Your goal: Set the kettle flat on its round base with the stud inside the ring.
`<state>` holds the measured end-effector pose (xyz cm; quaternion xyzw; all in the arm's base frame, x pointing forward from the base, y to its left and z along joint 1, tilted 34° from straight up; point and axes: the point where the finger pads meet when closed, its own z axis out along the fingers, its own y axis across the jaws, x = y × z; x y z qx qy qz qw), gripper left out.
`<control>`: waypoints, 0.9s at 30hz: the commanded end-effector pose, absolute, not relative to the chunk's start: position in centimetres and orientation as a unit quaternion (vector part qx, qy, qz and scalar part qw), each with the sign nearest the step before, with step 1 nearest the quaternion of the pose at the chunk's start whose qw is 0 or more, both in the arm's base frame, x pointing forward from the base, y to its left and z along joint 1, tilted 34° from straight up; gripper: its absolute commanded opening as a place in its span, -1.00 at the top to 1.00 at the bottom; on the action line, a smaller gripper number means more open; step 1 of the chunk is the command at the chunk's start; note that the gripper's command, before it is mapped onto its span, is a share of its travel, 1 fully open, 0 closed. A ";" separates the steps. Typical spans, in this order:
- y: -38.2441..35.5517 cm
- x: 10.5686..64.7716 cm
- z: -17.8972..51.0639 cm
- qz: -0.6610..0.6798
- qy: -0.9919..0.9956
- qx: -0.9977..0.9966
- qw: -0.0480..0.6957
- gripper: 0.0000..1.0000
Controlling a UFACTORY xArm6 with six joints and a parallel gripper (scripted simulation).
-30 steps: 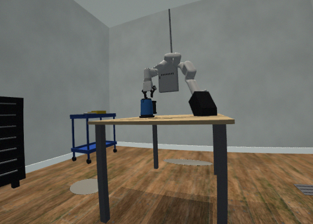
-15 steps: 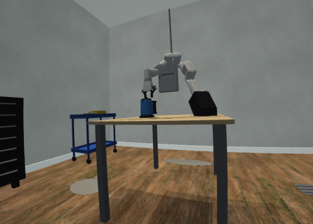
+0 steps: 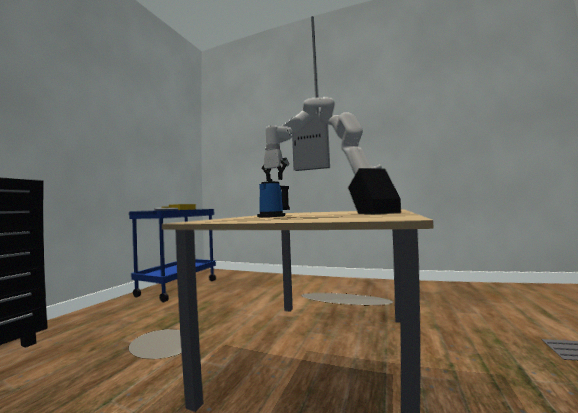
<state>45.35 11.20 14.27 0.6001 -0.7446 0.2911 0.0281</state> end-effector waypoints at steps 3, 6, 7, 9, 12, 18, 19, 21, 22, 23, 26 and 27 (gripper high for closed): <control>11.3 45.4 14.4 0.291 -0.744 0.600 0.026 -0.63; 11.3 45.4 14.4 0.291 -0.744 0.600 0.026 -0.63; 11.3 45.4 14.4 0.291 -0.744 0.600 0.026 -0.63; 11.3 45.4 14.4 0.291 -0.744 0.600 0.026 -0.63; 11.3 45.4 14.4 0.291 -0.744 0.600 0.026 -0.63; 11.4 45.3 14.6 0.291 -0.744 0.600 0.026 -0.63; 11.5 45.3 14.8 0.291 -0.744 0.600 0.026 -0.63; 11.5 45.3 14.8 0.291 -0.744 0.600 0.026 -0.63; 11.7 45.2 15.1 0.291 -0.744 0.600 0.026 -0.63; 11.8 45.1 15.4 0.291 -0.744 0.600 0.026 -0.63; 12.6 44.5 16.8 0.291 -0.744 0.600 0.026 -0.63; 13.0 44.3 17.4 0.291 -0.744 0.600 0.026 -0.63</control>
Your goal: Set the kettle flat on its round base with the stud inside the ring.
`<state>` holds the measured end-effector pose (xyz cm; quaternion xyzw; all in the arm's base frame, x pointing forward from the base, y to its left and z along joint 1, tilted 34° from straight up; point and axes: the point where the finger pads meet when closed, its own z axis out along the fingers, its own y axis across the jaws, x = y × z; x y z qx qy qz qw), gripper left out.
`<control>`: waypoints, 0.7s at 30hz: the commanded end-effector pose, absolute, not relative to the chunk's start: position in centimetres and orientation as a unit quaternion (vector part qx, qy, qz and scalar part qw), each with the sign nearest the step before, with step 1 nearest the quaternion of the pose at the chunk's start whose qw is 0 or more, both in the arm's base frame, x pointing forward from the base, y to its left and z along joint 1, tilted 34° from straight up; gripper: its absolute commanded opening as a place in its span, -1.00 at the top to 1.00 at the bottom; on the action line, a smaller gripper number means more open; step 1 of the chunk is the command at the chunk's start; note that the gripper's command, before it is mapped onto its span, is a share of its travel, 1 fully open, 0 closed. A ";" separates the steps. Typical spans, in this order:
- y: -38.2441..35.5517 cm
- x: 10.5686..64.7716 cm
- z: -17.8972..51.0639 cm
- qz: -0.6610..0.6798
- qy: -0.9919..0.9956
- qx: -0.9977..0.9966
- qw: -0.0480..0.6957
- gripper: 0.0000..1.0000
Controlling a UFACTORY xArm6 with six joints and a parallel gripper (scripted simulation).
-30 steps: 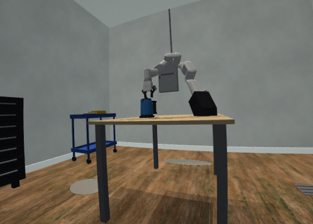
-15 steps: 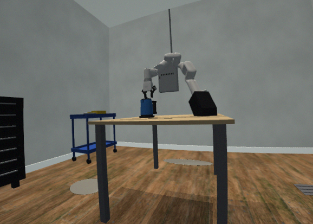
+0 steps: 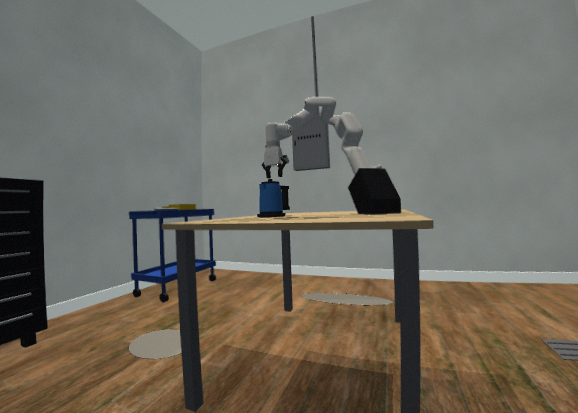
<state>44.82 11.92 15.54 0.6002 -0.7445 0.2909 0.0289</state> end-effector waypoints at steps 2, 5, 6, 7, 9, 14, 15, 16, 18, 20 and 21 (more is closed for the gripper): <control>13.7 43.8 18.7 0.291 -0.744 0.600 0.026 -0.63; 14.9 43.0 20.9 0.291 -0.744 0.600 0.026 -0.63; 15.3 42.7 21.6 0.291 -0.744 0.600 0.026 -0.63; 15.8 42.5 22.3 0.291 -0.744 0.600 0.026 -0.63; 16.5 41.9 23.7 0.291 -0.744 0.600 0.026 -0.63; 17.5 41.3 25.5 0.291 -0.744 0.600 0.026 -0.63; 17.8 41.1 26.0 0.291 -0.744 0.600 0.026 -0.63; 18.1 40.9 26.4 0.291 -0.744 0.600 0.026 -0.63; 18.4 40.7 27.1 0.291 -0.744 0.600 0.026 -0.63; 18.6 40.5 27.5 0.291 -0.744 0.600 0.026 -0.63; 18.7 40.5 27.6 0.291 -0.744 0.600 0.026 -0.63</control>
